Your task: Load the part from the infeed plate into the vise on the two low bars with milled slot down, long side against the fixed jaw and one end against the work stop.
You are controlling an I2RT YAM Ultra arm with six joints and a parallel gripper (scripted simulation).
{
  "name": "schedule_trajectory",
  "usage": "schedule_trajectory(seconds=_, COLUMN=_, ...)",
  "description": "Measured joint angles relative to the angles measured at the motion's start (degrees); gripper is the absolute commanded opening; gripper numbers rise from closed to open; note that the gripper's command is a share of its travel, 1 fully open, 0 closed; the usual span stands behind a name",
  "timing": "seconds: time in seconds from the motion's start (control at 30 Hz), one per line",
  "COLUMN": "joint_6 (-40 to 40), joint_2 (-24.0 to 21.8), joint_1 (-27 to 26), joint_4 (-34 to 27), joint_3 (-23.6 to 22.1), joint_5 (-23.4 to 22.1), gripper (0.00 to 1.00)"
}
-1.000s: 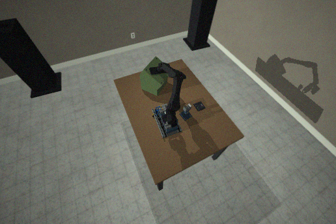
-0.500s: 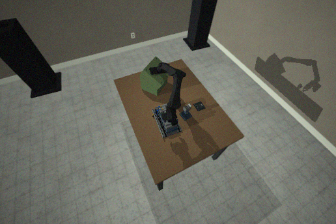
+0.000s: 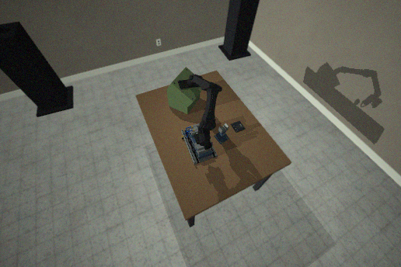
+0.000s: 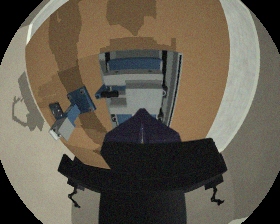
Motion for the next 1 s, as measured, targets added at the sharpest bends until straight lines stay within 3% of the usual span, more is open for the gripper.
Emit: schedule_trajectory(seconds=1.0, joint_6=-0.85, joint_2=0.00, joint_1=-0.55, joint_4=-0.04, joint_3=0.00, joint_5=-0.31, gripper=0.00)
